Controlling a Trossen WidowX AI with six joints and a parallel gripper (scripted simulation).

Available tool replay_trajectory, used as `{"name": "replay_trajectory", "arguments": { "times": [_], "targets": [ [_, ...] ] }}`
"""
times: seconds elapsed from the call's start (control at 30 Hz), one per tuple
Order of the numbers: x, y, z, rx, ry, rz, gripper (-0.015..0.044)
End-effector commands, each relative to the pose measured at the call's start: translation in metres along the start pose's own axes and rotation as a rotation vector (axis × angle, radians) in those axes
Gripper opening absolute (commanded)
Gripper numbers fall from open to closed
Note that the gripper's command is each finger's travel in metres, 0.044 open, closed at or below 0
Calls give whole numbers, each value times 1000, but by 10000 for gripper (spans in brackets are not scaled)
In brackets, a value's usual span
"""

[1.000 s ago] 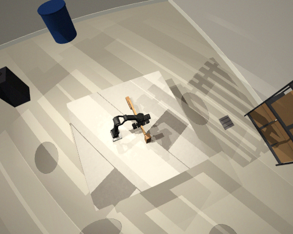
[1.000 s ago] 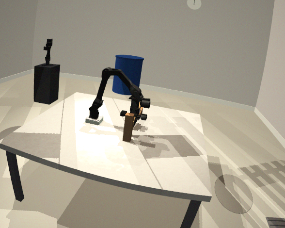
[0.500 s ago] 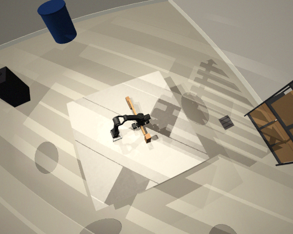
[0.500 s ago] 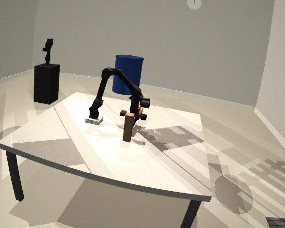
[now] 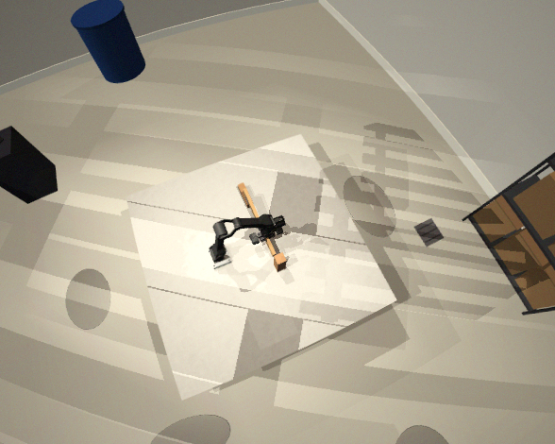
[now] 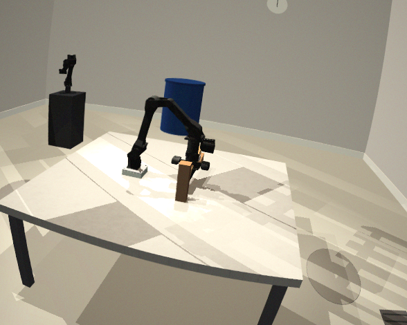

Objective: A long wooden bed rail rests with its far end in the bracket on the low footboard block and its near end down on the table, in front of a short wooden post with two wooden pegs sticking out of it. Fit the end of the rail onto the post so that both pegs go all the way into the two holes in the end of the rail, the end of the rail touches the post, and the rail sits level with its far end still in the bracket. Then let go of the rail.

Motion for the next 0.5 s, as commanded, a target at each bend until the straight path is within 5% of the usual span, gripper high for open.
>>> {"name": "replay_trajectory", "arguments": {
  "times": [0.0, 0.47],
  "targets": [
    [-6, -3, 0, -2, -3, -13, 0],
    [-13, -4, -1, -2, -3, -13, 0]
  ]
}}
Point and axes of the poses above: the point midway between the two fingers, 35 mm back from their tips, its own x axis out along the fingers, its own y axis across the jaws, z = x × y, the point moved 9 cm from there along -x, back along the fingers, and after that the axes turned 14 degrees about -x, right-handed, at the moved point
